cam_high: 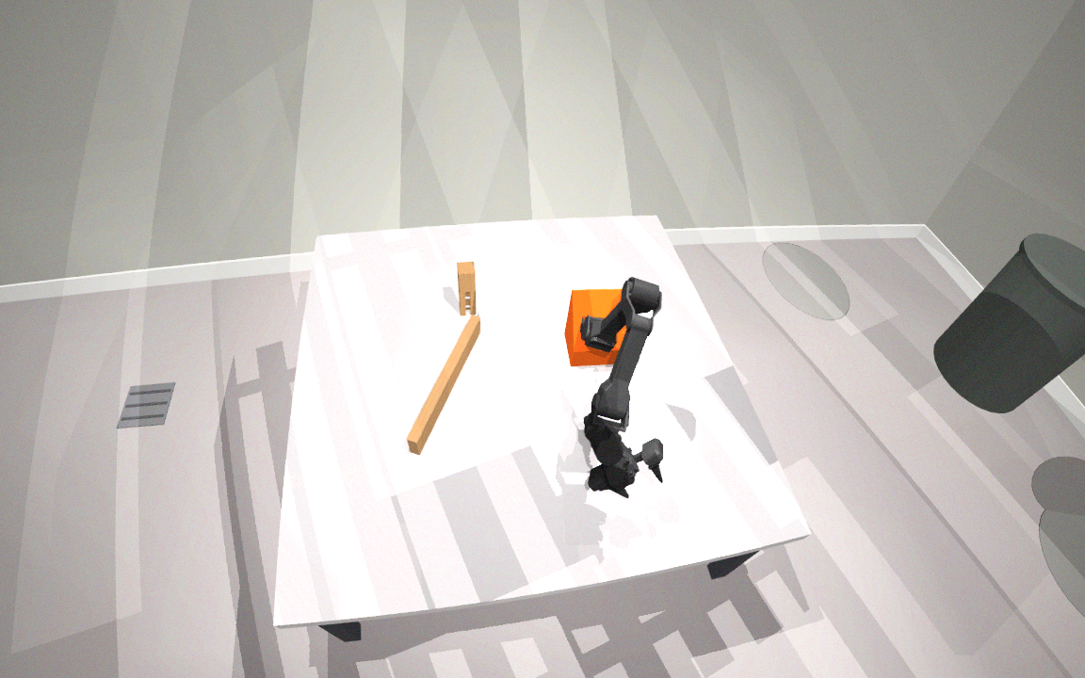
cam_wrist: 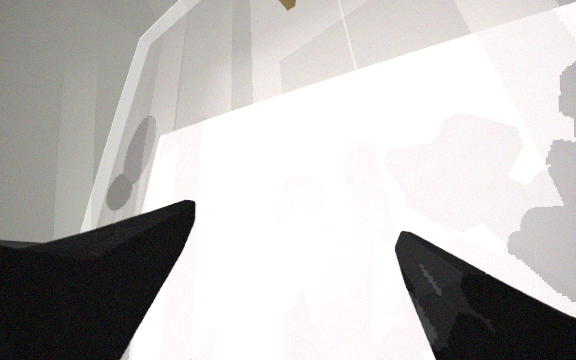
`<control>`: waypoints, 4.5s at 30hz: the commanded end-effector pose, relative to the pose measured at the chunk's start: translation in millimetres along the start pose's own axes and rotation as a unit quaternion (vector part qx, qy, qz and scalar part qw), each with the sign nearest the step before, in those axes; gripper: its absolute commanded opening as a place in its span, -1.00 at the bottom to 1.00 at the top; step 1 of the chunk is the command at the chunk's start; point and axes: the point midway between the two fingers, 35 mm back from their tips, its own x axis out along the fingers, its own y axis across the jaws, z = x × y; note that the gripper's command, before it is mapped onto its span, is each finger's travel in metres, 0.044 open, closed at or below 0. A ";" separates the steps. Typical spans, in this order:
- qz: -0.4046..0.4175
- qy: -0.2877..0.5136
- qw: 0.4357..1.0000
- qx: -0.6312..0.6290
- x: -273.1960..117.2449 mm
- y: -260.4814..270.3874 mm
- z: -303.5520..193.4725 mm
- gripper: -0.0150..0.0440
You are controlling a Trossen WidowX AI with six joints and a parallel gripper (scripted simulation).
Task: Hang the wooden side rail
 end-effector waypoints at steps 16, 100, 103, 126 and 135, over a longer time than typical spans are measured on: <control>-0.279 0.028 0.943 -0.178 -122.2 -180.5 -23.9 1.00; -0.355 0.591 0.590 -0.419 -510.5 -148.5 -399.6 1.00; -0.386 0.574 0.617 -0.375 -509.3 -150.1 -399.2 1.00; -0.691 0.248 0.648 0.204 -499.5 -166.0 -388.5 1.00; -0.737 0.136 0.579 0.321 -498.1 -168.7 -384.1 1.00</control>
